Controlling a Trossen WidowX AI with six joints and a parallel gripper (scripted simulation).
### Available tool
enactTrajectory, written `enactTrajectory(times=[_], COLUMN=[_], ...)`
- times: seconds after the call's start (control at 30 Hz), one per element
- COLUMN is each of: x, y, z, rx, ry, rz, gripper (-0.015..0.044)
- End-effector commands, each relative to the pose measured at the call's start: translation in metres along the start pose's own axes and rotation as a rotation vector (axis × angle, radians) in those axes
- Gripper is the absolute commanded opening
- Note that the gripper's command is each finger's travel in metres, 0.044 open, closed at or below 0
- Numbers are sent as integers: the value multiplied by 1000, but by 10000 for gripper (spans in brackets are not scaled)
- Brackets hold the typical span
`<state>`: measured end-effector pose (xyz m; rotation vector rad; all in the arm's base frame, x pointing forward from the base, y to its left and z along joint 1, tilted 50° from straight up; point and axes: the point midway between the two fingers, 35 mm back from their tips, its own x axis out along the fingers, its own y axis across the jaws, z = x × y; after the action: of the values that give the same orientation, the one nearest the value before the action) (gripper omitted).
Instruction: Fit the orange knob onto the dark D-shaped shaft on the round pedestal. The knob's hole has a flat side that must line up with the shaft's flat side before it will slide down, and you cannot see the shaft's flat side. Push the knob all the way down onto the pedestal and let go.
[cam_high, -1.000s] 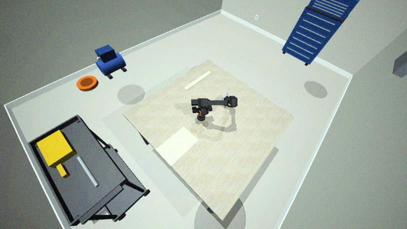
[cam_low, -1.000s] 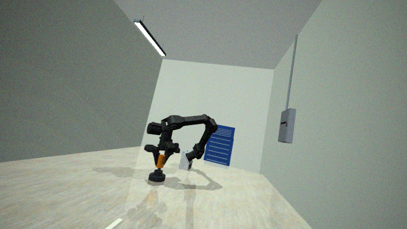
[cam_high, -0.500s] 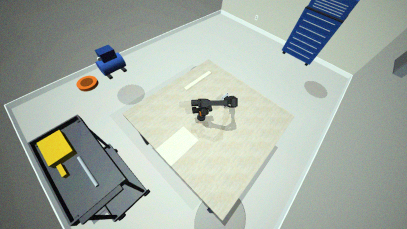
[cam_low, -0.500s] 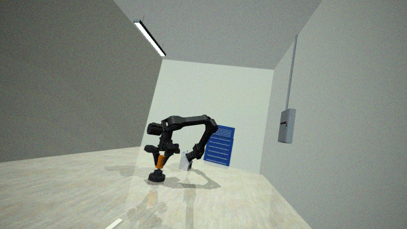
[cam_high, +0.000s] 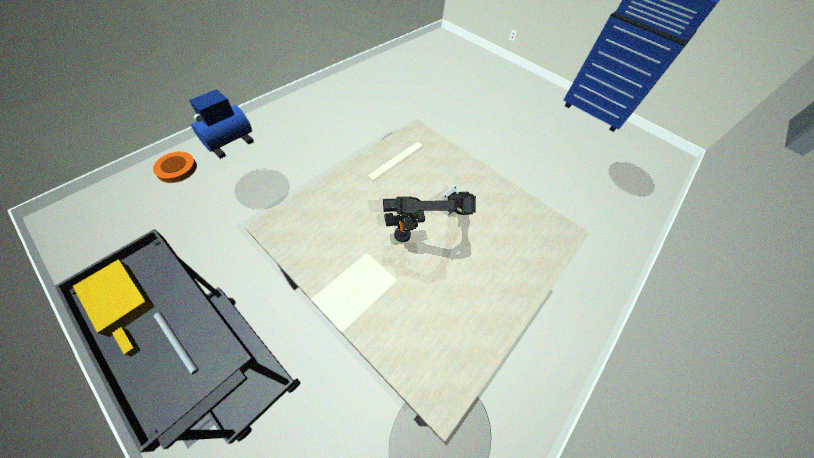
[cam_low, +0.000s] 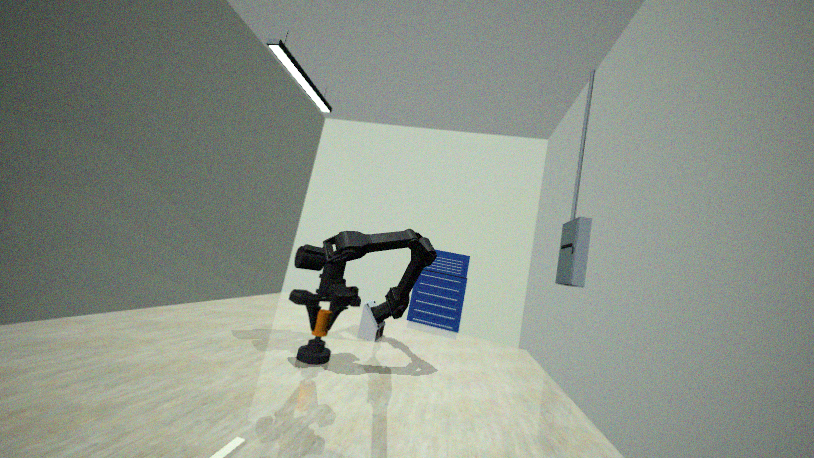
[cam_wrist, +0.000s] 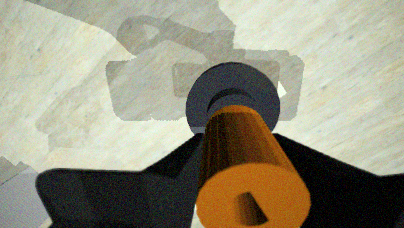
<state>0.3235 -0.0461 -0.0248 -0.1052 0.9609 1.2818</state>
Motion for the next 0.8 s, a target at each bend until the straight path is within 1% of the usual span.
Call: enactTrajectory(times=[0.0,0.77], x=[-3,0], y=[-3,-2], z=[-2,0], rx=[-1,-1], ry=[0,0], rz=[-10,-10], gripper=[0,0])
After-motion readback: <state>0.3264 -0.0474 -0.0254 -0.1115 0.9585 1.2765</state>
